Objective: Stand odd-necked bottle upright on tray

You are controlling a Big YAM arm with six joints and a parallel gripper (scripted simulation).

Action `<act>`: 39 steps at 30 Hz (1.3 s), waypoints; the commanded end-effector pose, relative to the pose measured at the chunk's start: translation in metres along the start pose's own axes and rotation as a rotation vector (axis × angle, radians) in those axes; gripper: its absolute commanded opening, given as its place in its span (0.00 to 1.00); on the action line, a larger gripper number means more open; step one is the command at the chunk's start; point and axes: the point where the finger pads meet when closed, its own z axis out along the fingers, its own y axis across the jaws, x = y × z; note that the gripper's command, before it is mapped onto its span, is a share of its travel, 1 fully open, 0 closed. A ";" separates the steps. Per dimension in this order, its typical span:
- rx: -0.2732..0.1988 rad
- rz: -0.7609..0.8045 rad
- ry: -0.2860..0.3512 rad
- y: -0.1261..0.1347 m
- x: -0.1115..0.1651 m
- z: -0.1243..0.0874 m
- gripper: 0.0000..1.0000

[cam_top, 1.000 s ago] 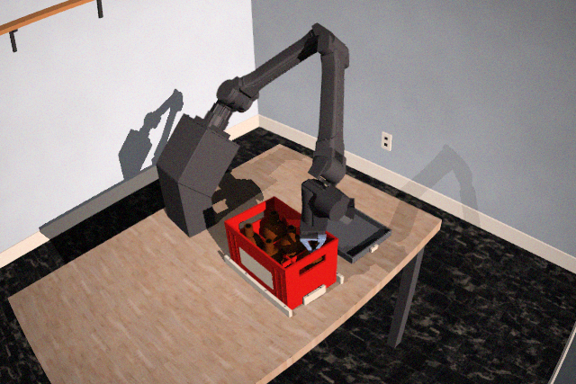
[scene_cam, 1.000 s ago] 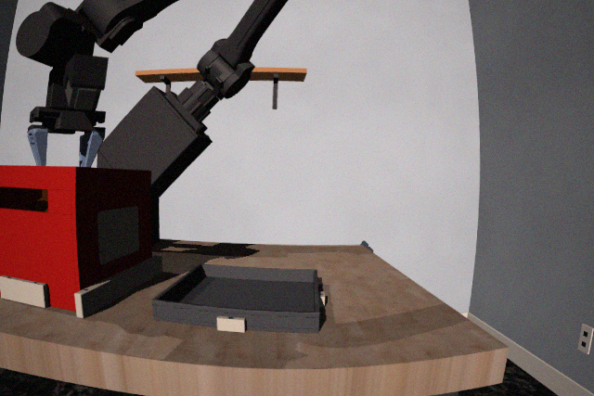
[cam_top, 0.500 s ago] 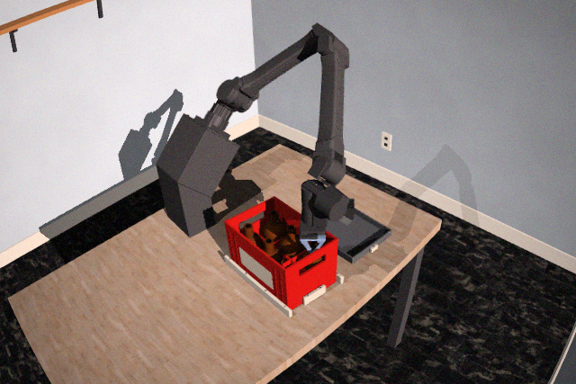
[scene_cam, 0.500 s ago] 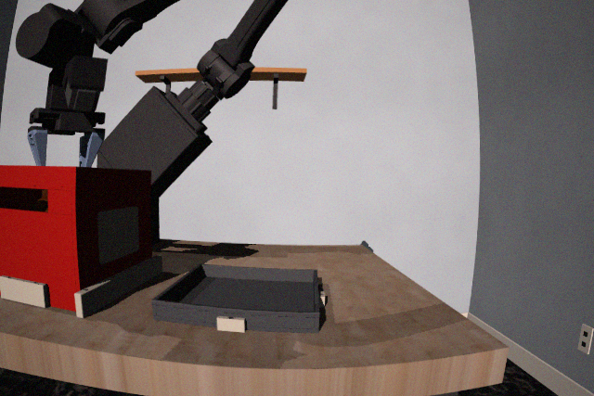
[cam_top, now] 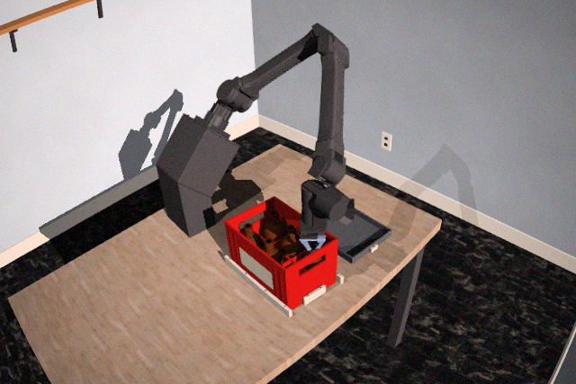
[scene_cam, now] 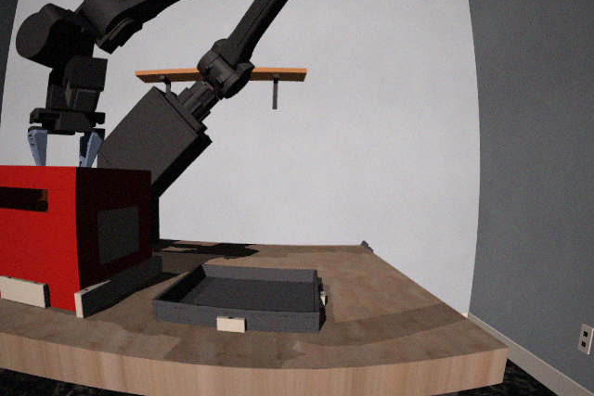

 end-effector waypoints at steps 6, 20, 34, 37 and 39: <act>-0.013 -0.004 0.009 0.001 0.003 0.017 0.61; -0.013 -0.007 0.010 0.001 0.003 0.017 0.00; -0.013 -0.007 0.010 0.001 0.003 0.017 0.00; -0.013 -0.007 0.010 0.001 0.003 0.017 0.00; -0.013 -0.007 0.010 0.001 0.003 0.017 0.00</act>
